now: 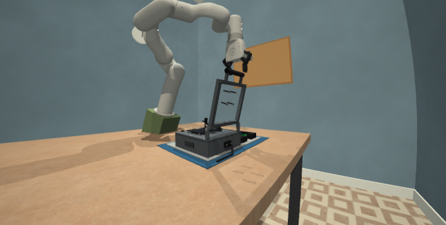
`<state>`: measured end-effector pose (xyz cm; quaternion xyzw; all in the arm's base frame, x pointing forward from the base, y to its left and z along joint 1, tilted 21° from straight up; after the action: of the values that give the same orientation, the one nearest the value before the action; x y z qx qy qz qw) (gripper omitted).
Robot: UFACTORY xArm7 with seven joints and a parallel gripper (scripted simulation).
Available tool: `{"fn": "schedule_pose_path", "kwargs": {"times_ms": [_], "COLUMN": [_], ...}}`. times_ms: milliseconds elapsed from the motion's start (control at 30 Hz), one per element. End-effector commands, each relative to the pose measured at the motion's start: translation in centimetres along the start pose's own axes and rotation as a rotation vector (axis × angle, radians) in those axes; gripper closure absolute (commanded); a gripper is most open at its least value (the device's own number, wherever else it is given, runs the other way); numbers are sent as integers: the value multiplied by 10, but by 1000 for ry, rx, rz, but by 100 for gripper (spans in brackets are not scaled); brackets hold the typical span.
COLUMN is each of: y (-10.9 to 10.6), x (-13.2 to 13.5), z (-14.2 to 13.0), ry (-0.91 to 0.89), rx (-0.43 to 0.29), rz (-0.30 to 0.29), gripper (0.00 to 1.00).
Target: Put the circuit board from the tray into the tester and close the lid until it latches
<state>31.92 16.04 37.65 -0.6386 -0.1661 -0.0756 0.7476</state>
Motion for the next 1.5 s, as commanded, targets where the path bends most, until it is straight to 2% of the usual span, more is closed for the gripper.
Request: {"fn": "schedule_pose_path", "kwargs": {"times_ms": [0, 167, 233, 1467], "y": [1, 1, 5, 5], "x": [4, 4, 9, 10], "z": [-5, -5, -13, -14], "ry": [-2, -2, -6, -6], "rx": [-10, -10, -27, -30], "rz": [1, 1, 8, 9], "gripper": [0, 0, 0, 0]}}
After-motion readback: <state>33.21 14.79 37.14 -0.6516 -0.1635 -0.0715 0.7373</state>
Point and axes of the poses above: the point where the finger pads meet when closed, its own y axis out along the fingers, its own x axis across the jaws, z = x × y, the point moved 2 cm from there along -y, back along the fingers
